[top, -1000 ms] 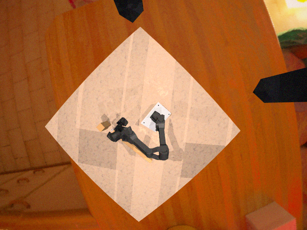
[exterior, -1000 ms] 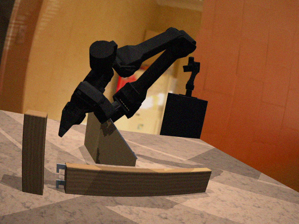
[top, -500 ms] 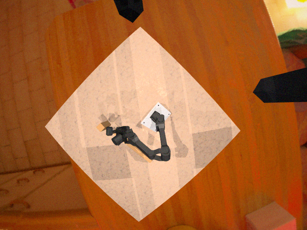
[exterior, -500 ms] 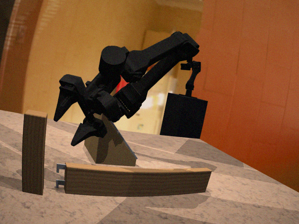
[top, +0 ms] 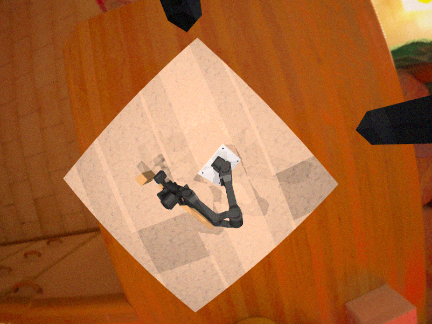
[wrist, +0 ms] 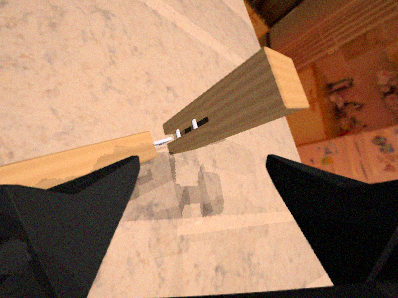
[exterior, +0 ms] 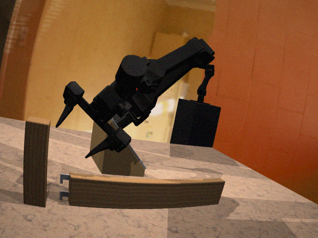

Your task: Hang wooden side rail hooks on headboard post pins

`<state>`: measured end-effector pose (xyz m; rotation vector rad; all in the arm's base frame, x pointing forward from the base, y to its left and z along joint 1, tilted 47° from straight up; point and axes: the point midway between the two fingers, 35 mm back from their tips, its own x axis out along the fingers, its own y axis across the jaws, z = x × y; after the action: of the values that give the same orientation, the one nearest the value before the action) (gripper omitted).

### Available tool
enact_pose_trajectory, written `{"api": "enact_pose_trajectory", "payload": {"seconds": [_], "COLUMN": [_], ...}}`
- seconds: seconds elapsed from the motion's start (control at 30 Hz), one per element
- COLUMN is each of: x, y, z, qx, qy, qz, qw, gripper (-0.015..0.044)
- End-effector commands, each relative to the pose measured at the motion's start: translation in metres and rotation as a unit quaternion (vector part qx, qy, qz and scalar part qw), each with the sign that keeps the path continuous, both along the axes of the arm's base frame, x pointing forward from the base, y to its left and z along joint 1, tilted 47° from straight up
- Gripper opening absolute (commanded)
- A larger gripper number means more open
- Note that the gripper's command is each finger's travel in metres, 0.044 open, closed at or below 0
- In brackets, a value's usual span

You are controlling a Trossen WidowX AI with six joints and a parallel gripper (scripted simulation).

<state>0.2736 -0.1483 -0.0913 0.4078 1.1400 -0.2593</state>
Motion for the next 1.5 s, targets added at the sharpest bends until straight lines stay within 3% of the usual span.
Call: {"api": "enact_pose_trajectory", "payload": {"seconds": [0.0,0.13,1.2,1.3,1.47], "x": [0.002,0.003,0.003,0.005,0.012], "y": [0.009,0.01,0.01,0.011,0.014], "z": [0.006,0.007,0.007,0.005,0.0], "qx": [0.107,0.132,0.132,0.119,0.089], "qy": [-0.012,-0.018,-0.018,0.002,0.056], "qz": [-0.357,-0.424,-0.424,-0.365,-0.154], "qw": [0.928,0.896,0.896,0.923,0.982], "gripper": [0.044,0.044,0.044,0.044,0.044]}}
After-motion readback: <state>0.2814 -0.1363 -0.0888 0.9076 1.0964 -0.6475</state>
